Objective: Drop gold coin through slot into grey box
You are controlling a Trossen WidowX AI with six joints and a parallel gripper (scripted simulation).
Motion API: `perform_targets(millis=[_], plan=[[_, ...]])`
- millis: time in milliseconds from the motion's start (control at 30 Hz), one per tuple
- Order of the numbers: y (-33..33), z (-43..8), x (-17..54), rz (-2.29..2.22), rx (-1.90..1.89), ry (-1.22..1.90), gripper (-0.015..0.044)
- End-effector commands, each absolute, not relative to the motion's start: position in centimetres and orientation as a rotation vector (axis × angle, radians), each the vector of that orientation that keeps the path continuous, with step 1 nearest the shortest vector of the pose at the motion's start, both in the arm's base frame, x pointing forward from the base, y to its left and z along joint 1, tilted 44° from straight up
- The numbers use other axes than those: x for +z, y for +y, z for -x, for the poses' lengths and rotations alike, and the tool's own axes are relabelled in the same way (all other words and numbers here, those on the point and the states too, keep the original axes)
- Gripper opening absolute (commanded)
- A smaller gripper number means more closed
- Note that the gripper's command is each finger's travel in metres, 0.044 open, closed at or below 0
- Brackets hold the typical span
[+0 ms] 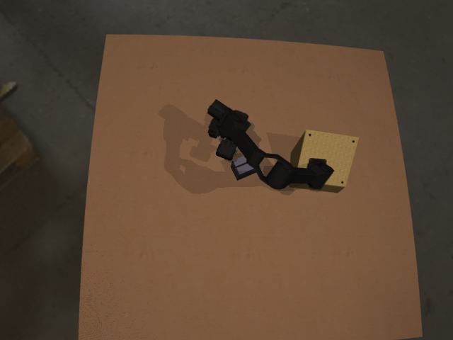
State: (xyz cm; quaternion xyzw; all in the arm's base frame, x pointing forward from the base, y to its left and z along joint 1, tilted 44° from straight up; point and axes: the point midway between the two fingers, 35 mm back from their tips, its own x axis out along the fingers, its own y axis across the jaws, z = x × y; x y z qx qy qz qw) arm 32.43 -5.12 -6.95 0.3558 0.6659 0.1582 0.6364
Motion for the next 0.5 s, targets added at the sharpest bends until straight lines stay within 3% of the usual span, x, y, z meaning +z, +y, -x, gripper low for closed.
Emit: perform_targets(millis=[0,467], plan=[[-4.4,-32.3,-7.5,-0.824,0.365,1.529,0.0161],[-2.9,-32.5,-9.2,-0.825,0.366,1.529,0.0161]])
